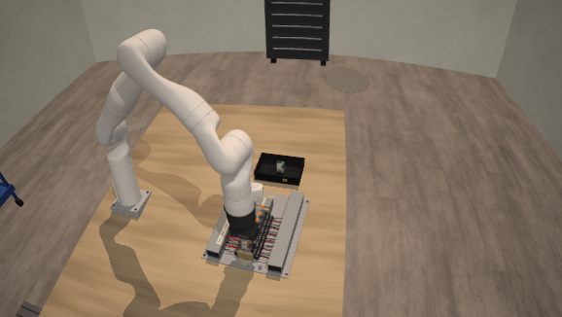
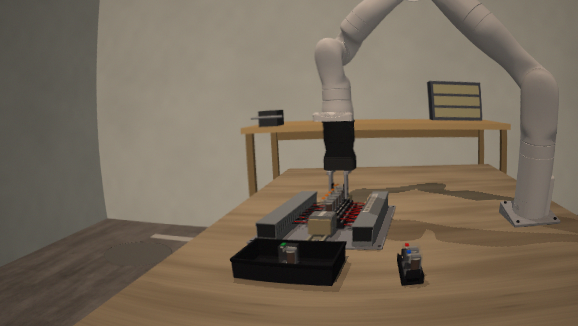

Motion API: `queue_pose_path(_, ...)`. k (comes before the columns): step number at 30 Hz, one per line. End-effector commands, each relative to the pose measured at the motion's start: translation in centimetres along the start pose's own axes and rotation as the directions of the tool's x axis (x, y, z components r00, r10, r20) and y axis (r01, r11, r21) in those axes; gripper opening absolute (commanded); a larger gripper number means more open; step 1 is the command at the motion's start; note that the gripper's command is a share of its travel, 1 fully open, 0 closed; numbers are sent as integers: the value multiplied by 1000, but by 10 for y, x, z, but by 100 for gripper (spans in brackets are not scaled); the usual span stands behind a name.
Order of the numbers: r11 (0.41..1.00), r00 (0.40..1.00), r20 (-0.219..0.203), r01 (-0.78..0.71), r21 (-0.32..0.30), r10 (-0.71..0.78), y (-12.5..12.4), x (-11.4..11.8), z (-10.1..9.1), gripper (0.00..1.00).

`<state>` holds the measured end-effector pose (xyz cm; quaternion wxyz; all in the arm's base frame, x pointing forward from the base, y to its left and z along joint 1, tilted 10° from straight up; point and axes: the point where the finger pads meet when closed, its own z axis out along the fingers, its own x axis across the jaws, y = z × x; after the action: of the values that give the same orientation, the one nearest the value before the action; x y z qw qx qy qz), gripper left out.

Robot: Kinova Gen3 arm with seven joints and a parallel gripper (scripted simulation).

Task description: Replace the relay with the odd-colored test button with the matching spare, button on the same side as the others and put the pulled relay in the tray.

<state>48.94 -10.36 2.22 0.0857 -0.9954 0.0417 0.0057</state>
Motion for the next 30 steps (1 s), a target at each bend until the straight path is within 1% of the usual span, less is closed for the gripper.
queue_pose_path(1, 1000, 1000, -2, 0, -1, 0, 0, 1, 0, 0)
queue_pose_path(13, 1000, 1000, -2, 0, -1, 0, 0, 1, 4, 0)
queue_pose_path(16, 1000, 1000, -3, 0, -2, 0, 0, 1, 2, 0)
queue_pose_path(30, 1000, 1000, -3, 0, -2, 0, 0, 1, 9, 0)
